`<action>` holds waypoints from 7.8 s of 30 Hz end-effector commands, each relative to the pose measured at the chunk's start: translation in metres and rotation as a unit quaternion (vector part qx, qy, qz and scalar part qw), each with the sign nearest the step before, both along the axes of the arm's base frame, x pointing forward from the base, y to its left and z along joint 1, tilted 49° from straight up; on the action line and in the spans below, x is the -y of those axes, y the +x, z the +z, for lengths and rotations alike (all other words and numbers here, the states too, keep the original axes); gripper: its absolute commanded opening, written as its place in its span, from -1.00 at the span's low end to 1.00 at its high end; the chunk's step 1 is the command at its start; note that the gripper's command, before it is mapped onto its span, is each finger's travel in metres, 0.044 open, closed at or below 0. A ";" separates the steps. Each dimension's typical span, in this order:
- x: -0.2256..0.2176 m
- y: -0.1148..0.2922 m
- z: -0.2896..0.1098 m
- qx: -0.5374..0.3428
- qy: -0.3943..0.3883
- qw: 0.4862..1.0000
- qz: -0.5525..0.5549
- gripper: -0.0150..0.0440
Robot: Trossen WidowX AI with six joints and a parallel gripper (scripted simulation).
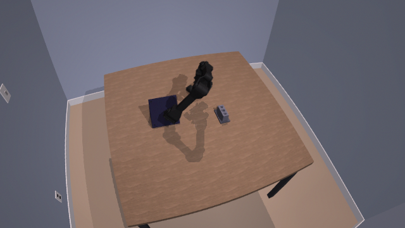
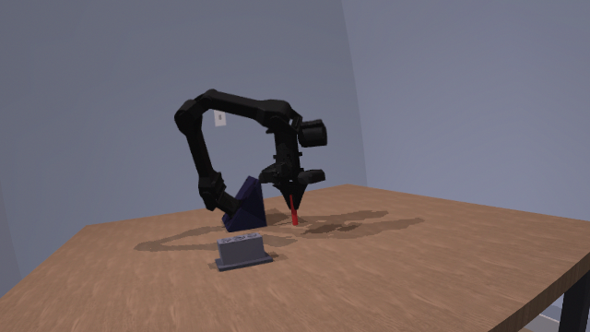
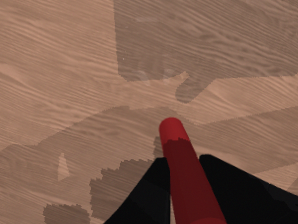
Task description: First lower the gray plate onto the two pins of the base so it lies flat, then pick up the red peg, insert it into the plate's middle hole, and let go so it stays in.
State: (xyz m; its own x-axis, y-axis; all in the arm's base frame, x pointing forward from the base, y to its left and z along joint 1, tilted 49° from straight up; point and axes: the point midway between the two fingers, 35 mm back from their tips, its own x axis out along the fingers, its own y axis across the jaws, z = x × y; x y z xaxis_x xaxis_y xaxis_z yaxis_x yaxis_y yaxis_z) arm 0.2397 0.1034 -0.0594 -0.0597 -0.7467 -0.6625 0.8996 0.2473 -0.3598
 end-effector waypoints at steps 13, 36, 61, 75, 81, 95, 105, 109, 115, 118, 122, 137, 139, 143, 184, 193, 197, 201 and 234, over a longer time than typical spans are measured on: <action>-0.029 0.005 0.025 0.000 0.001 1.000 0.000 -0.49; -0.002 0.049 0.062 0.000 0.010 1.000 0.002 -0.49; 0.041 0.086 0.105 -0.001 0.012 1.000 0.001 -0.49; 0.069 0.105 0.132 0.003 0.006 1.000 0.000 -0.49; 0.082 0.112 0.145 0.004 0.003 1.000 -0.001 -0.49; 0.094 0.117 0.156 0.005 -0.001 1.000 -0.002 -0.49; 0.093 0.115 0.155 0.005 -0.001 1.000 -0.002 -0.49; 0.094 0.115 0.156 0.005 -0.001 1.000 -0.002 -0.49; 0.094 0.115 0.156 0.005 -0.001 1.000 -0.002 -0.49; 0.094 0.115 0.156 0.005 -0.001 1.000 -0.002 -0.49; 0.094 0.115 0.156 0.005 -0.001 1.000 -0.002 -0.49; 0.094 0.116 0.156 0.006 0.001 1.000 -0.003 -0.49; 0.095 0.117 0.157 0.006 0.001 1.000 -0.003 -0.49; 0.093 0.117 0.154 0.006 0.001 1.000 -0.003 -0.49; 0.106 0.115 0.144 0.007 0.001 1.000 -0.005 -0.49; 0.106 0.114 0.142 0.007 0.001 1.000 -0.005 -0.49; 0.106 0.114 0.142 0.007 0.001 1.000 -0.005 -0.49; 0.106 0.115 0.143 0.008 0.002 1.000 -0.005 -0.49; 0.100 0.113 0.147 0.005 -0.001 1.000 -0.002 0.02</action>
